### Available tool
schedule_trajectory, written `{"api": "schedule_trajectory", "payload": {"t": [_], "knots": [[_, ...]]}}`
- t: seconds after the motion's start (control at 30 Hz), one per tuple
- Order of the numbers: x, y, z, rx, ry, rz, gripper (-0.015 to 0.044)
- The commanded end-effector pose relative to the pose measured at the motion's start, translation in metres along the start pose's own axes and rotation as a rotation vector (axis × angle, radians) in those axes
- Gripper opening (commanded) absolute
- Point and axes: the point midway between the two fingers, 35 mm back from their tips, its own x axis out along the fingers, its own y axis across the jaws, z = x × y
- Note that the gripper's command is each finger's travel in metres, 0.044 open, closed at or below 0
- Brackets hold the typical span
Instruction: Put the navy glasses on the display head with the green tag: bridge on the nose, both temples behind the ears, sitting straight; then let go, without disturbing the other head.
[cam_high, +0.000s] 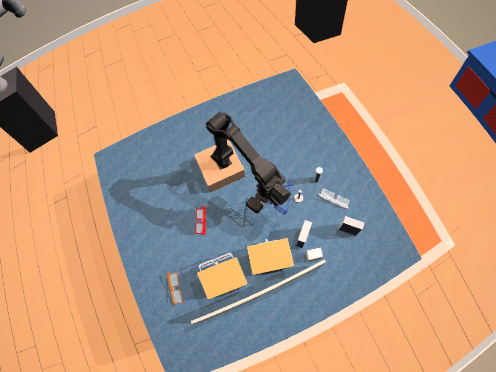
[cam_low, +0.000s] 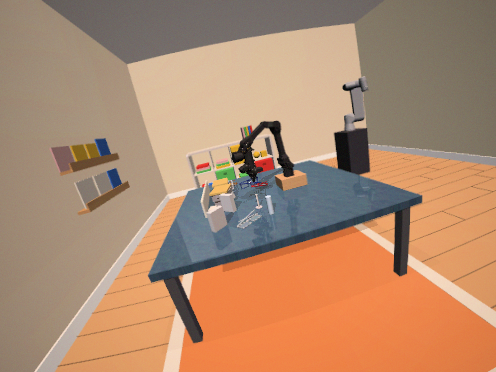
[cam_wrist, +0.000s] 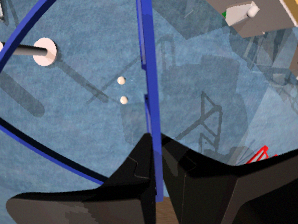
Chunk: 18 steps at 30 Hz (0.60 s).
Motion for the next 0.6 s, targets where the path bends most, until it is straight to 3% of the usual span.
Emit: {"api": "schedule_trajectory", "payload": {"t": [0.0, 0.37, 0.57], "knots": [[0.0, 0.022, 0.01, 0.004, 0.001, 0.002, 0.0], [0.001, 0.081, 0.028, 0.004, 0.0, 0.006, 0.0], [0.001, 0.084, 0.028, 0.004, 0.0, 0.006, 0.0]]}}
